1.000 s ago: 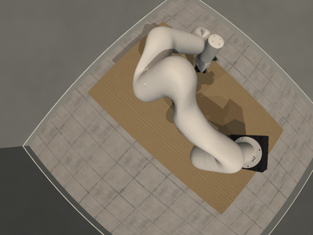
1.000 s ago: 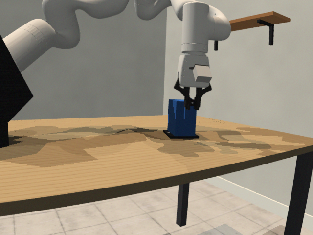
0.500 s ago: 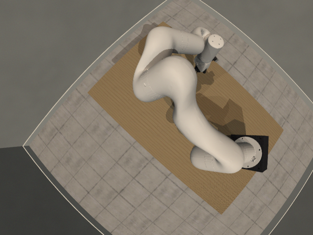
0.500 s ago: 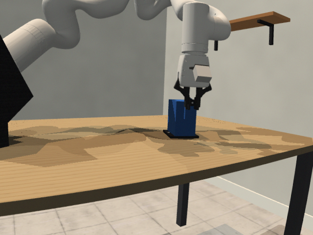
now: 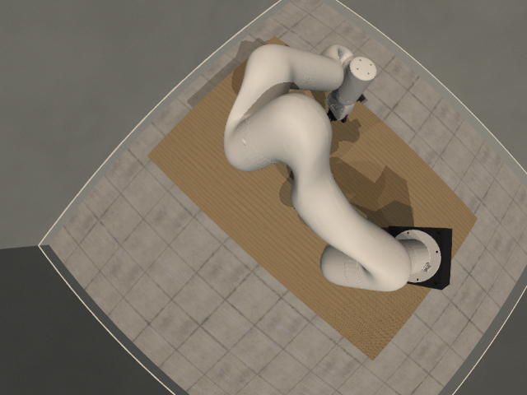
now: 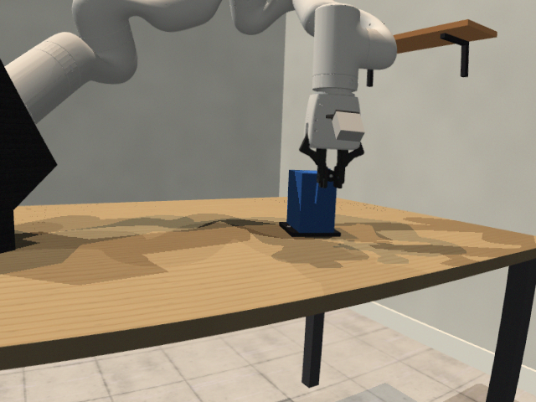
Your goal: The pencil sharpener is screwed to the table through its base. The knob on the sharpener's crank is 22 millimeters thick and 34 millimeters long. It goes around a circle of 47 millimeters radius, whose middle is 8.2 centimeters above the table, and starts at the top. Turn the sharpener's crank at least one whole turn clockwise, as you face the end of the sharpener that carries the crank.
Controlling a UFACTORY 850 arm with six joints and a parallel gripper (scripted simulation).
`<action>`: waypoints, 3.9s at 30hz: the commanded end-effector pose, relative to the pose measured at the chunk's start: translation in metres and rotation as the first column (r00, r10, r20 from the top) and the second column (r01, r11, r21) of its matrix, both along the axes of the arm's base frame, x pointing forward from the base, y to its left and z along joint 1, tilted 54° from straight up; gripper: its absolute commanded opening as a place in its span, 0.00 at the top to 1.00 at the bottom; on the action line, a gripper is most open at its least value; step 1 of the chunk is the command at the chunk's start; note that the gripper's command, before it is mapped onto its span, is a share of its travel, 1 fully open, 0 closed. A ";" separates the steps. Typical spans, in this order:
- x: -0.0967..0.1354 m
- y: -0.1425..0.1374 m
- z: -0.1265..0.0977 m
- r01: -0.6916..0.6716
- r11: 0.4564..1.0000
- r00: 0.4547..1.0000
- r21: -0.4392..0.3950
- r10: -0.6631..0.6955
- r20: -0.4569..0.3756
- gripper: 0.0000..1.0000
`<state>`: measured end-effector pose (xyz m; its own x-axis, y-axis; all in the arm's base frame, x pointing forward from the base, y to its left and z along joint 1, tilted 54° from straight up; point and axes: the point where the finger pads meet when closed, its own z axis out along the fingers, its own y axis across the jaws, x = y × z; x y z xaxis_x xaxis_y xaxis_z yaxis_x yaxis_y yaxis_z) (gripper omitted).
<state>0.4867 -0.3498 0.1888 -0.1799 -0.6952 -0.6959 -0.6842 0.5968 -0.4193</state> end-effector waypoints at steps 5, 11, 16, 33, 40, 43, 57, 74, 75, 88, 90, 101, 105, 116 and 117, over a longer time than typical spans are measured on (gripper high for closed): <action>0.004 -0.004 0.003 0.001 1.000 1.000 -0.001 -0.001 0.001 1.00; 0.012 -0.008 0.005 0.001 1.000 1.000 -0.001 -0.001 0.001 1.00; 0.020 -0.011 0.006 0.001 1.000 1.000 -0.001 -0.001 0.001 1.00; 0.054 -0.012 -0.003 0.001 1.000 1.000 -0.001 -0.001 0.001 1.00; 0.063 -0.008 -0.009 0.001 1.000 1.000 -0.001 -0.001 0.001 1.00; 0.065 -0.006 -0.011 0.001 1.000 1.000 -0.001 -0.001 0.001 1.00; 0.067 -0.005 -0.012 0.001 1.000 1.000 -0.001 -0.001 0.001 1.00; 0.069 -0.004 -0.014 0.001 1.000 1.000 -0.001 -0.001 0.001 1.00; 0.069 -0.003 -0.015 0.001 1.000 1.000 -0.001 -0.001 0.001 1.00; 0.076 0.008 -0.028 0.001 1.000 1.000 -0.001 -0.001 0.001 1.00; 0.076 0.012 -0.032 0.001 1.000 1.000 -0.001 -0.001 0.001 1.00; 0.072 0.028 -0.047 0.001 1.000 1.000 -0.001 -0.001 0.001 1.00; 0.069 0.032 -0.051 0.001 1.000 1.000 -0.001 -0.001 0.001 1.00; 0.057 0.043 -0.058 0.001 1.000 1.000 -0.001 -0.001 0.001 1.00; 0.056 0.044 -0.058 0.001 1.000 1.000 -0.001 -0.001 0.001 1.00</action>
